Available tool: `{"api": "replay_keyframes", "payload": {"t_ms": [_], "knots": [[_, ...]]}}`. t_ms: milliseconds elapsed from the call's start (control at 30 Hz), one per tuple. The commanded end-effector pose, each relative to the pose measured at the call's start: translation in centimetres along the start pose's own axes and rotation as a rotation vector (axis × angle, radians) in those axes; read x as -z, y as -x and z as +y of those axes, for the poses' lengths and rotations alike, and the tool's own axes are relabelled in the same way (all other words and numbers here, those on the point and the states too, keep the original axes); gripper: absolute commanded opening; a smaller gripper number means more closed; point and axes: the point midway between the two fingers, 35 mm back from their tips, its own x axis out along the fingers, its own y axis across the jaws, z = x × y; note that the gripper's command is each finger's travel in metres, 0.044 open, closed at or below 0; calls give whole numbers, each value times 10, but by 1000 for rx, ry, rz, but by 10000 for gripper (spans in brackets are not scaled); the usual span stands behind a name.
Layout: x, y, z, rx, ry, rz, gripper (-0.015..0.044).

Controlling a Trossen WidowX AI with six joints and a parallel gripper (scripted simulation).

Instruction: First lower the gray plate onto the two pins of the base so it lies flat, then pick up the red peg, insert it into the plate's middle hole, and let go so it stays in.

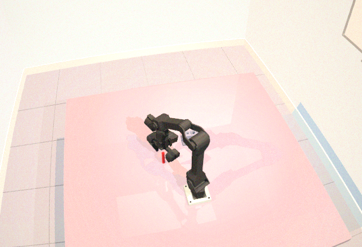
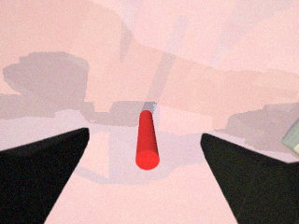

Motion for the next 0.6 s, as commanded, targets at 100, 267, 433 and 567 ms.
{"api": "replay_keyframes", "payload": {"t_ms": [100,267,433,567], "knots": [[1,-9,-1,1,-6,3,440],[1,-9,-1,1,-6,3,309],[1,-9,-1,1,-6,3,177],[1,-9,-1,1,-6,3,73]]}}
